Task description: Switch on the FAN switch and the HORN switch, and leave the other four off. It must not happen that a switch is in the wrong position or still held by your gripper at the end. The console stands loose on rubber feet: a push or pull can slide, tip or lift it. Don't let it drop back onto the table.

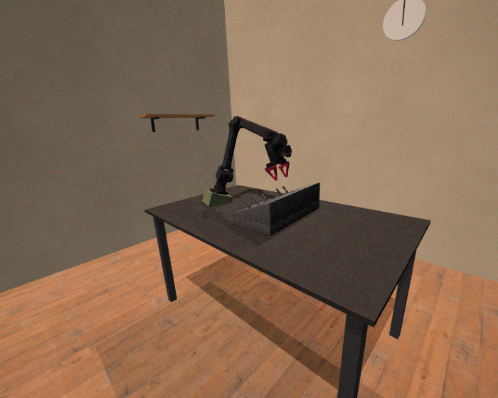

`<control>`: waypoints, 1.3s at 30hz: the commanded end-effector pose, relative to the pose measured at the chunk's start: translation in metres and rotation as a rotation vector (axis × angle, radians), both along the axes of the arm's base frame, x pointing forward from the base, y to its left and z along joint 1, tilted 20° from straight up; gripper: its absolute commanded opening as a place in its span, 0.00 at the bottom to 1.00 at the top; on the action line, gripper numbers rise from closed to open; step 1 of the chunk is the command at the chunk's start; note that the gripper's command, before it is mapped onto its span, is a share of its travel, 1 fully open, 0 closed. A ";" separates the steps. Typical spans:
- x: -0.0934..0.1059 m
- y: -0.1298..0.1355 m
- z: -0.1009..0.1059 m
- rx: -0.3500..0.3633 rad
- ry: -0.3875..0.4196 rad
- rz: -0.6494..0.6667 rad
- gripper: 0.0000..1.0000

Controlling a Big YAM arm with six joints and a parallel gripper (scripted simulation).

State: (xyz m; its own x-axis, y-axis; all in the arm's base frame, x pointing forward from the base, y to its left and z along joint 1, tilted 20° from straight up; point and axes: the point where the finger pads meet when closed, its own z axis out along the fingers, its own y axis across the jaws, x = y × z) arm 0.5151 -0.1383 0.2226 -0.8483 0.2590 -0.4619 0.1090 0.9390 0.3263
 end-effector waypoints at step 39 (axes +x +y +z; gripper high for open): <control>0.012 -0.031 0.026 -0.035 -0.067 0.010 1.00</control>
